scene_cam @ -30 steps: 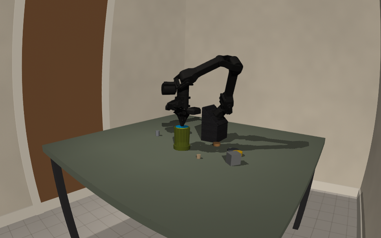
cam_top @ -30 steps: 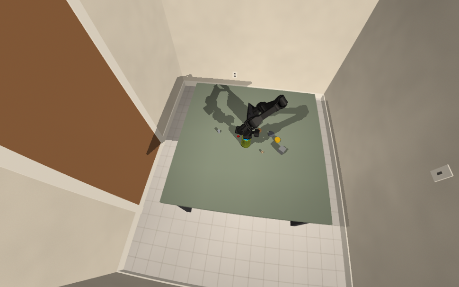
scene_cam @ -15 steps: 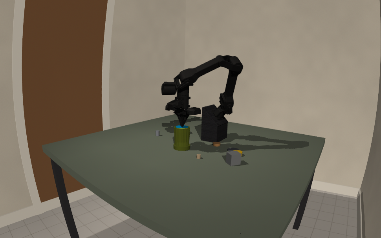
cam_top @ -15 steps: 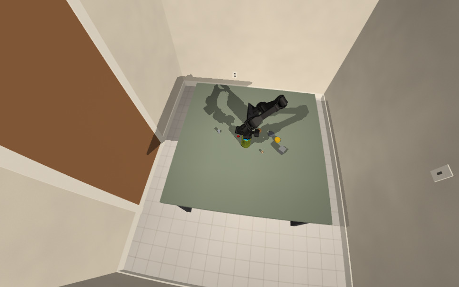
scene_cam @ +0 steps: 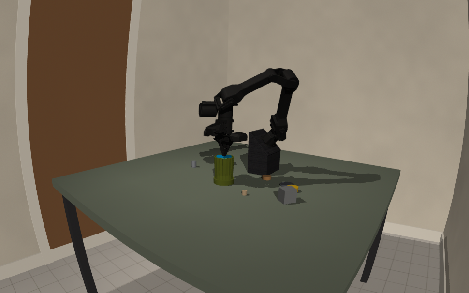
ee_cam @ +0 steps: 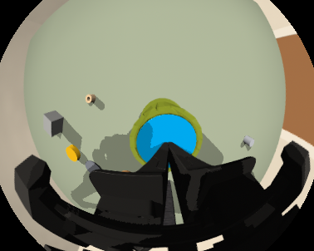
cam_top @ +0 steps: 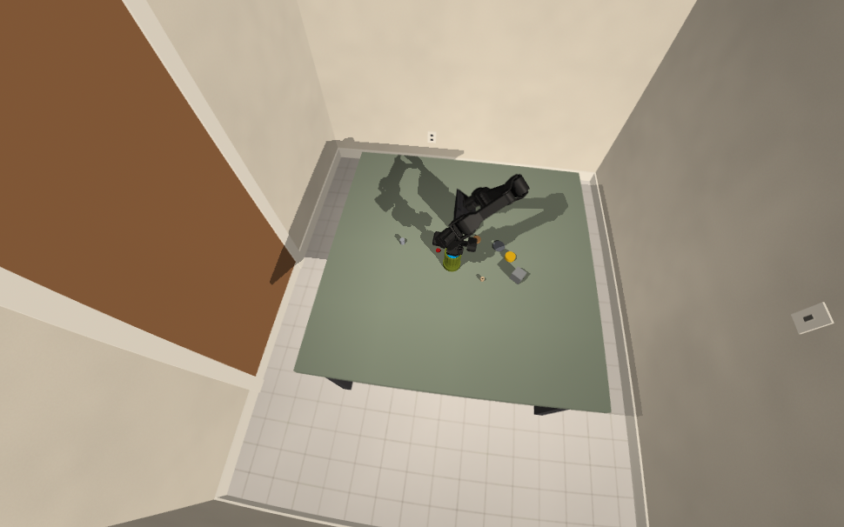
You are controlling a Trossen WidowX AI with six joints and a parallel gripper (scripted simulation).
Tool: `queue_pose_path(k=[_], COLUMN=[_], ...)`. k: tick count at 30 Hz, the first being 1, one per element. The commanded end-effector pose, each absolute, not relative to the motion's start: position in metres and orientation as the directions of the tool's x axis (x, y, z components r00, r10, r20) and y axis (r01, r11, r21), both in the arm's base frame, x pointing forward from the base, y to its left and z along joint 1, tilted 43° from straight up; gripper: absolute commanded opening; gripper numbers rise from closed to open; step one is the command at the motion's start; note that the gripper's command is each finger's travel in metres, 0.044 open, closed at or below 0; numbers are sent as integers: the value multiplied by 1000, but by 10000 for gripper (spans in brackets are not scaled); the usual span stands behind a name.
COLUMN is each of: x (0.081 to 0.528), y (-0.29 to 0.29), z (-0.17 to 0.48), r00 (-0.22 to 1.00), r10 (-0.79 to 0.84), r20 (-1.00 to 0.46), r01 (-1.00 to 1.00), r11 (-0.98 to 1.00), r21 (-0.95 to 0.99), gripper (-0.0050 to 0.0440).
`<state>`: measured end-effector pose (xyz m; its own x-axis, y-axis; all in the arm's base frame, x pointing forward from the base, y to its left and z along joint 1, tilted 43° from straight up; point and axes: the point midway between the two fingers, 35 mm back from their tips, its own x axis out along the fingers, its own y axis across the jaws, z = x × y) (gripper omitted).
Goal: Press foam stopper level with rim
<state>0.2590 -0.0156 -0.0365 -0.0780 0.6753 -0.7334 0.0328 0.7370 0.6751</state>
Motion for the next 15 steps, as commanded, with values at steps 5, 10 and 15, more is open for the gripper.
queue_pose_path(k=[5,10,15], x=[254,254,255], y=[-11,-10,-11], z=[-38,-39,-39], r00=[-93,-93,-91], r10=[679,679,678], r20=[-728,-728,-729], r01=[38,38,37], r11=[733,733,734], r21=[679,679,678], gripper=[0,0,0])
